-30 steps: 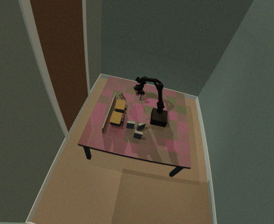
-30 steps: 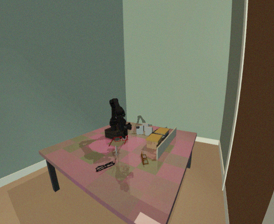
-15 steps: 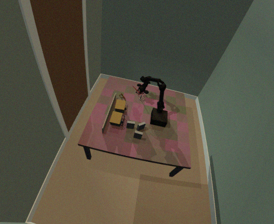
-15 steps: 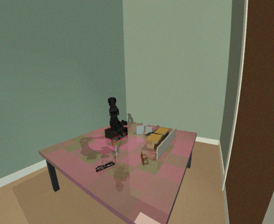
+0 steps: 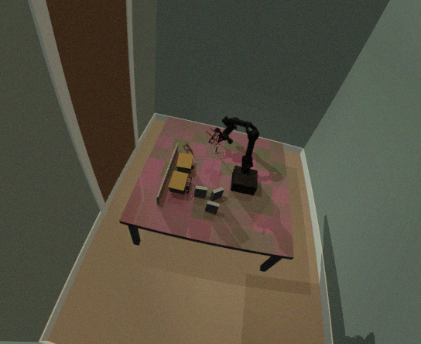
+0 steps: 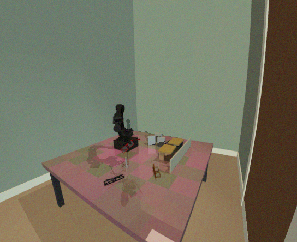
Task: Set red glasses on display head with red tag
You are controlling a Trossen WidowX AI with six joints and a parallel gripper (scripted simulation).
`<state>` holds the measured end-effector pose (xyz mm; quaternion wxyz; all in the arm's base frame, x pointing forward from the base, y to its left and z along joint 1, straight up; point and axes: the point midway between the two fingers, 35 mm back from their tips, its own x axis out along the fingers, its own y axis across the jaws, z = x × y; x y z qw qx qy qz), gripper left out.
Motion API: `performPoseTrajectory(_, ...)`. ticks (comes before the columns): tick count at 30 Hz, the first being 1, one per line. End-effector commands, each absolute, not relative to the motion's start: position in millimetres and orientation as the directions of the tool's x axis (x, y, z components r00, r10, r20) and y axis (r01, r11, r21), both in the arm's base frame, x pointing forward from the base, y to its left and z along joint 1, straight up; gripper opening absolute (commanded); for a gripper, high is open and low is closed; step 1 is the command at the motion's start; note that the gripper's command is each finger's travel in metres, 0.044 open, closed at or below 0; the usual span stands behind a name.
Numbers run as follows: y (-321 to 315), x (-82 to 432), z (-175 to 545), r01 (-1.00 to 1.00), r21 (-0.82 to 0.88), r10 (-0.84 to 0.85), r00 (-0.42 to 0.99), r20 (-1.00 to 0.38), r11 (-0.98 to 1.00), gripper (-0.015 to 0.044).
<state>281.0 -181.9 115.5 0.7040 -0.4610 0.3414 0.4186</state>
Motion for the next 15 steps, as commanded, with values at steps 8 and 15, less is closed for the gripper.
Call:
performPoseTrajectory(8,-181,262,126,-0.83,-0.556,0.299,0.522,-0.799,-0.038,0.0)
performPoseTrajectory(15,-180,251,134,-0.728,-0.653,0.302,0.588,-0.751,-0.207,0.0)
